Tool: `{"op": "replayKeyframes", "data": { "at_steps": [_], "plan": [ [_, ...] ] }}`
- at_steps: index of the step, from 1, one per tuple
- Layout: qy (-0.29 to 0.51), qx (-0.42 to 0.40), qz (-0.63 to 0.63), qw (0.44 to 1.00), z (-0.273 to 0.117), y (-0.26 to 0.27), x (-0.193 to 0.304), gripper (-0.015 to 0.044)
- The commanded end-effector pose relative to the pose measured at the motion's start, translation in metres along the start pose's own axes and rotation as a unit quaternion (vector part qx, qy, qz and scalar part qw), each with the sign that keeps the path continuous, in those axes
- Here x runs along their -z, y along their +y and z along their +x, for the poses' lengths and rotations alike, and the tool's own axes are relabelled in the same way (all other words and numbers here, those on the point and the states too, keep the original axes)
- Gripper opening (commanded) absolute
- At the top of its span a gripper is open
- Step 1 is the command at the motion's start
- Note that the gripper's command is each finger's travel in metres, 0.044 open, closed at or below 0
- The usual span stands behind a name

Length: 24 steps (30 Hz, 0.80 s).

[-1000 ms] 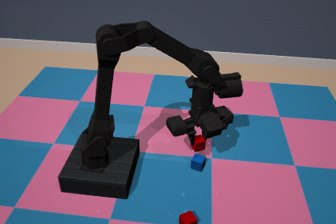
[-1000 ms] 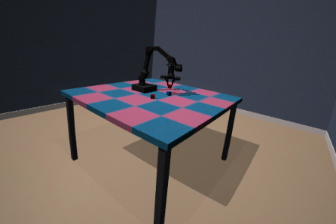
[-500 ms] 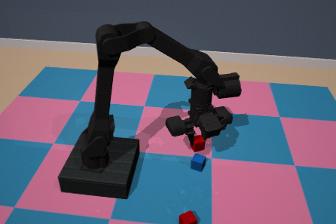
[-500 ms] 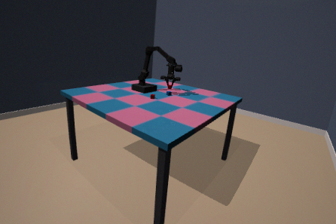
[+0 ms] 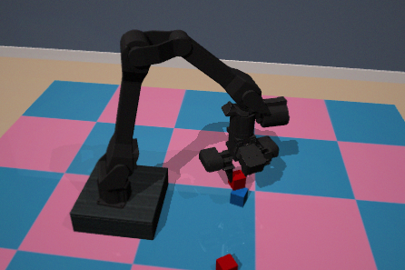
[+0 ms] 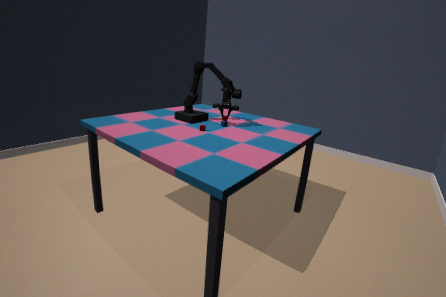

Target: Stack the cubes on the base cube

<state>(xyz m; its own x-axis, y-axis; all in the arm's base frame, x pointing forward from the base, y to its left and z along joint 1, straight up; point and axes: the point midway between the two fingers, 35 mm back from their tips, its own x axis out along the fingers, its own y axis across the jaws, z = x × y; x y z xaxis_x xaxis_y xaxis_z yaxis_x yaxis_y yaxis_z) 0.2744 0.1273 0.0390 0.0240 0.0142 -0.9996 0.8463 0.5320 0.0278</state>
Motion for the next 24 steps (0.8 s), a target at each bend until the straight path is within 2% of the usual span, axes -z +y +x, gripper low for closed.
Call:
{"op": "replayKeyframes", "data": {
  "at_steps": [1,16,20,24],
  "plan": [
    [0.002,-0.001,0.002,1.0,0.0005,0.0004,0.0006,0.0105],
    [0.002,-0.001,-0.001,1.0,0.0021,0.0003,0.0006,0.0105],
    [0.002,-0.001,-0.001,1.0,0.0021,0.0003,0.0006,0.0205],
    [0.002,-0.001,-0.001,1.0,0.0021,0.0003,0.0006,0.0205]
  ]
}}
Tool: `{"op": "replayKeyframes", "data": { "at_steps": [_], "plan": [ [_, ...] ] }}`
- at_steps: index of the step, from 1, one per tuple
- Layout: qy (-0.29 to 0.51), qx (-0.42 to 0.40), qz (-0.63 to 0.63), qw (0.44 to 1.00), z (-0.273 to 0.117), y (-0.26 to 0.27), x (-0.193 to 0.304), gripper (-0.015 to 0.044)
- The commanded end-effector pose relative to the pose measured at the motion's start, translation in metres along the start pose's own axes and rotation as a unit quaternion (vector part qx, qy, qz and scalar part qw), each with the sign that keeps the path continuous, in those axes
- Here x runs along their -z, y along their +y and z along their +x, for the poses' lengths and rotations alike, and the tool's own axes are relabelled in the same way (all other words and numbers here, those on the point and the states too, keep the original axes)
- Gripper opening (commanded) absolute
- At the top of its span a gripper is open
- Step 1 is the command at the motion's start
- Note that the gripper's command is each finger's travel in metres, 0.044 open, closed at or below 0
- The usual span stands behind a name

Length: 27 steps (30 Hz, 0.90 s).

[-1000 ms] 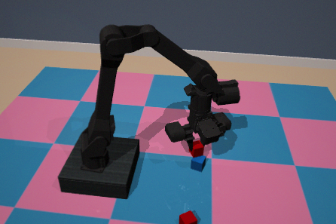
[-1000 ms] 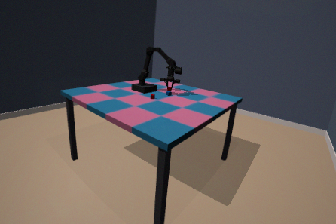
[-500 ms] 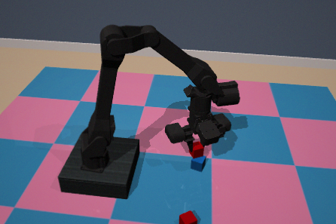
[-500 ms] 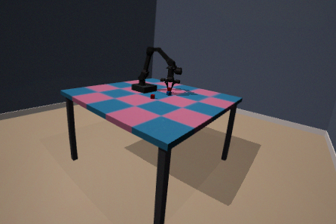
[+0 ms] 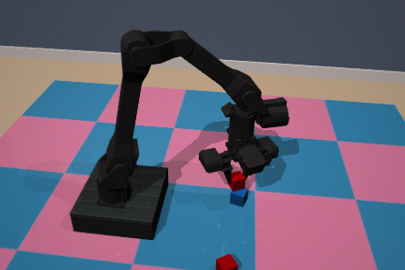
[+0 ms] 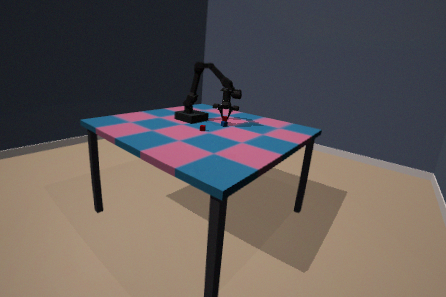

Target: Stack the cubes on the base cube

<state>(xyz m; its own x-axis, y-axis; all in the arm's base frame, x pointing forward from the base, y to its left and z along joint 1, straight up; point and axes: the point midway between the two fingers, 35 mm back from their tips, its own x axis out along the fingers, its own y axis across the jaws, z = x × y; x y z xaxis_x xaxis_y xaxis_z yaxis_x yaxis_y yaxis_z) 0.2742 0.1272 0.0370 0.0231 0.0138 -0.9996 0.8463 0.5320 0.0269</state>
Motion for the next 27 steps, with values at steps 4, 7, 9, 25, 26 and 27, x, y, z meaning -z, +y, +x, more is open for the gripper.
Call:
{"op": "replayKeyframes", "data": {
  "at_steps": [4,7,9,25,26,27],
  "plan": [
    [0.0,0.0,0.0,1.0,-0.008,0.0,0.0,0.0205],
    [0.0,0.0,0.0,1.0,-0.013,0.0,0.0,0.0205],
    [0.0,0.0,0.0,1.0,-0.017,0.0,0.0,0.0205],
    [-0.001,0.0,-0.102,0.995,-0.033,-0.005,-0.029,0.0265],
    [-0.001,0.0,-0.121,0.993,-0.034,-0.006,-0.034,0.0265],
    [-0.001,0.001,-0.139,0.99,-0.035,-0.007,-0.039,0.0265]
  ]
}}
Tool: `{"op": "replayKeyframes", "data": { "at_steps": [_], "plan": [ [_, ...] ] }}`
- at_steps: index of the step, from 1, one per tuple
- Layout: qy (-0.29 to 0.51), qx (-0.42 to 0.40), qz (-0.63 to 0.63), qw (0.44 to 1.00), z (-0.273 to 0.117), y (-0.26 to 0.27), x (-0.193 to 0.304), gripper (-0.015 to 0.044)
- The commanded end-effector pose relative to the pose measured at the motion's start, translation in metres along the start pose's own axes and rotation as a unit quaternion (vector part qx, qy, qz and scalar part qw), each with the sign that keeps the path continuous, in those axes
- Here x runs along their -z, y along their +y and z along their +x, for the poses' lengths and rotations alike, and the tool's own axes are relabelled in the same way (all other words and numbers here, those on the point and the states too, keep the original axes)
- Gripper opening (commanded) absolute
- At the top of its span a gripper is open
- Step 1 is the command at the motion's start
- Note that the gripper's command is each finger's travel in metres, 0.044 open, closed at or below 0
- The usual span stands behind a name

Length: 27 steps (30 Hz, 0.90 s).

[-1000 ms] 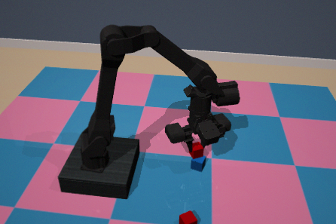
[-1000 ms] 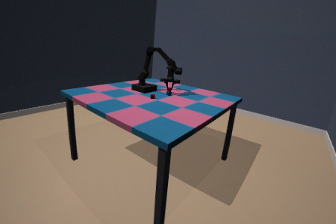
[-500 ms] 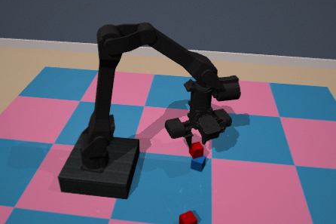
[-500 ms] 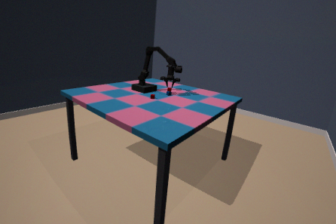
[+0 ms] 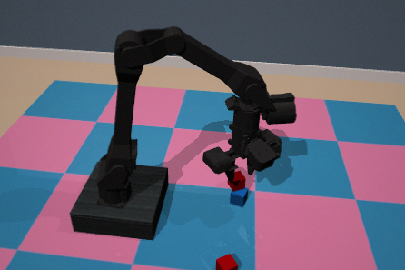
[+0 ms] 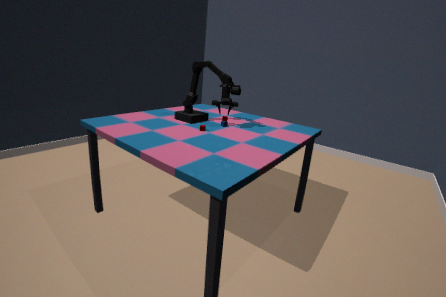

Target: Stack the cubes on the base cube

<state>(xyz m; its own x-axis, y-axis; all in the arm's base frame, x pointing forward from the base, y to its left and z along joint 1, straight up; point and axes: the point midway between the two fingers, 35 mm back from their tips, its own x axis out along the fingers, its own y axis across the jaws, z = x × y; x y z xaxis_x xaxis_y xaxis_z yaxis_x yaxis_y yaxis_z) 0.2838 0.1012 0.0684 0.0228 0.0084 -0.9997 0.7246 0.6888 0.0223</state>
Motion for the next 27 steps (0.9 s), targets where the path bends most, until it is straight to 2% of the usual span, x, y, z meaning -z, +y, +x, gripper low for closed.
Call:
{"op": "replayKeyframes", "data": {
  "at_steps": [1,14,27],
  "plan": [
    [0.0,-0.001,-0.059,0.998,-0.004,-0.007,-0.016,0.0265],
    [-0.001,0.0,-0.298,0.955,-0.017,-0.044,-0.073,0.0265],
    [-0.002,0.002,-0.519,0.855,-0.031,-0.094,-0.12,0.0265]
  ]
}}
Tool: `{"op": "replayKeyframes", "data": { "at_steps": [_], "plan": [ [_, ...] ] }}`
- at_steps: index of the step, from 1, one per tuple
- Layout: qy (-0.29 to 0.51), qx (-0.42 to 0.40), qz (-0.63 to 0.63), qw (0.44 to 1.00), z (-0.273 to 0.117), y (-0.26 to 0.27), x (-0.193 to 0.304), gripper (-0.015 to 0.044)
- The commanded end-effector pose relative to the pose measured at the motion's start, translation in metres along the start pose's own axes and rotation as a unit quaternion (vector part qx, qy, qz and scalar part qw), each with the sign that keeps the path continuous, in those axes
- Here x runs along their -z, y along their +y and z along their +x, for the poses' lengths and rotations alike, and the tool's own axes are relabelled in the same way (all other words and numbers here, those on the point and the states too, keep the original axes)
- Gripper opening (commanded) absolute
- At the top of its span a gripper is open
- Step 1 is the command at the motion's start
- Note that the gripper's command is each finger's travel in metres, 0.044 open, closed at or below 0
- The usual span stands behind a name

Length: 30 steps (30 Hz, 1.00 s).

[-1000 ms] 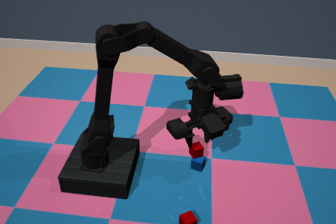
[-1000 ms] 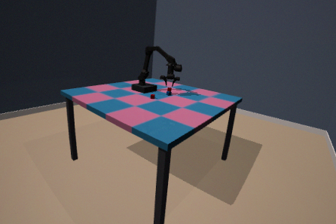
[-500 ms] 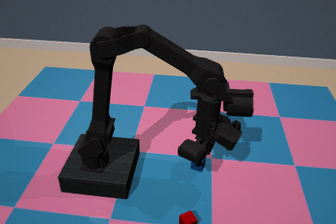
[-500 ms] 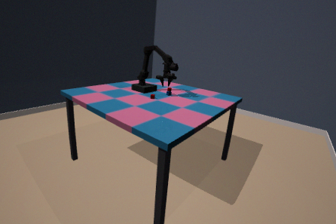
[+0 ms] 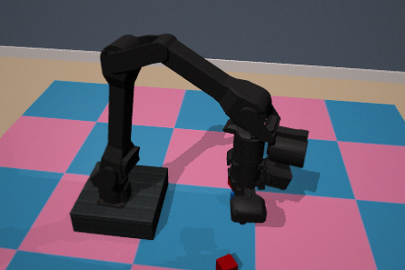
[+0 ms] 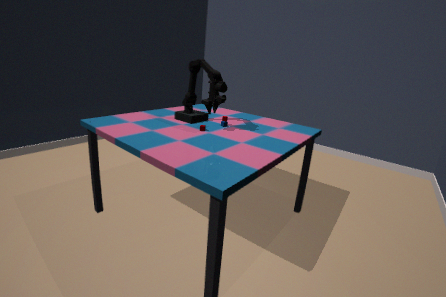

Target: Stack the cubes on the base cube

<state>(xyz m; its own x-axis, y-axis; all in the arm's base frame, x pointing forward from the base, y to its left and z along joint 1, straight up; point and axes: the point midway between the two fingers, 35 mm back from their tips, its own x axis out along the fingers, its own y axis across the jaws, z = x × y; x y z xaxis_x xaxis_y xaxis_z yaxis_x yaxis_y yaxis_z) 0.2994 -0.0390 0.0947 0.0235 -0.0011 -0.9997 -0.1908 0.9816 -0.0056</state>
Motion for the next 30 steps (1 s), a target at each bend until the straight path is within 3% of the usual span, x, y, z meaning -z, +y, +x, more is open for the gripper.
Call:
{"op": "replayKeyframes", "data": {
  "at_steps": [1,10,17,24,30],
  "plan": [
    [-0.001,-0.001,-0.063,0.998,-0.004,-0.016,0.006,0.0265],
    [-0.001,0.0,-0.226,0.974,-0.013,-0.057,0.026,0.0265],
    [-0.001,0.0,-0.238,0.971,-0.013,-0.061,0.028,0.0265],
    [-0.001,0.0,-0.238,0.971,0.043,-0.061,0.028,0.0265],
    [-0.001,0.0,-0.238,0.971,0.056,-0.06,0.028,0.0265]
  ]
}}
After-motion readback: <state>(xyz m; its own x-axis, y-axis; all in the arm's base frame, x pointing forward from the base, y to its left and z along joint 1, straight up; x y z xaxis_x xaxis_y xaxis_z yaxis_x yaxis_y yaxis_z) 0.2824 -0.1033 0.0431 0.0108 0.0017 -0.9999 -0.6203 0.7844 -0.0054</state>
